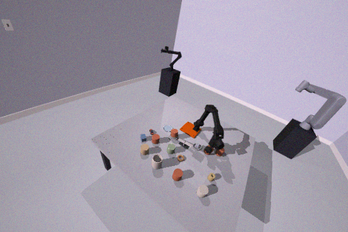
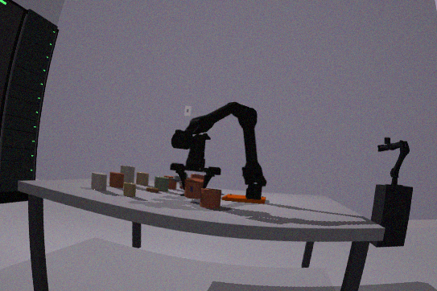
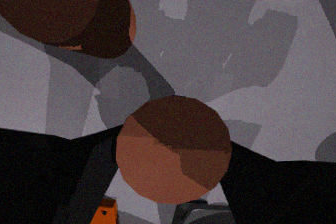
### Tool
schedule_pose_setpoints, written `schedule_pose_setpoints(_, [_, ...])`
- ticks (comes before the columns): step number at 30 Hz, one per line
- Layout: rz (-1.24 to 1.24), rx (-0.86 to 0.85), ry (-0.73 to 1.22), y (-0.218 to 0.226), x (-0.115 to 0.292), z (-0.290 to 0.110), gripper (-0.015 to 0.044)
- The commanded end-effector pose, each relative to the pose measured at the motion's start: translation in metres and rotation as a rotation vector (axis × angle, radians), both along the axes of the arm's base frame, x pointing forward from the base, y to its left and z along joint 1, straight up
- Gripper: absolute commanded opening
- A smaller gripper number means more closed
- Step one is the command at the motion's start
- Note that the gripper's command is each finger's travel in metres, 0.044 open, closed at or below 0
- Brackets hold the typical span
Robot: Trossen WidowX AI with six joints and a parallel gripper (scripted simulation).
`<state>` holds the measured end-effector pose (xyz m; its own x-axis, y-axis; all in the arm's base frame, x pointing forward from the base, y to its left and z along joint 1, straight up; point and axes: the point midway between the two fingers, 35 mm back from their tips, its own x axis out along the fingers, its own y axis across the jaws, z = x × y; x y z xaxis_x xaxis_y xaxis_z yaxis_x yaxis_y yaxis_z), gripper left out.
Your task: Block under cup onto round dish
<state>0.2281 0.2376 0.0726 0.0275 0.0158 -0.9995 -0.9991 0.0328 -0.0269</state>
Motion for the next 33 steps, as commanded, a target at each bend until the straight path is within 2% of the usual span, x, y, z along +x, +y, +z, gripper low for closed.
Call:
schedule_pose_setpoints(1, [-0.005,0.005,0.002,0.001,0.0,-0.004,0.0])
schedule_pose_setpoints(15, [-0.005,0.005,0.002,0.001,0.0,-0.025,0.0])
schedule_pose_setpoints(30, [0.0,0.005,-0.005,0.001,0.001,-0.017,0.0394])
schedule_pose_setpoints(32, [-0.001,0.005,-0.004,0.002,0.001,-0.005,0.044])
schedule_pose_setpoints(33, [-0.002,0.005,-0.002,0.002,0.001,0.01,0.044])
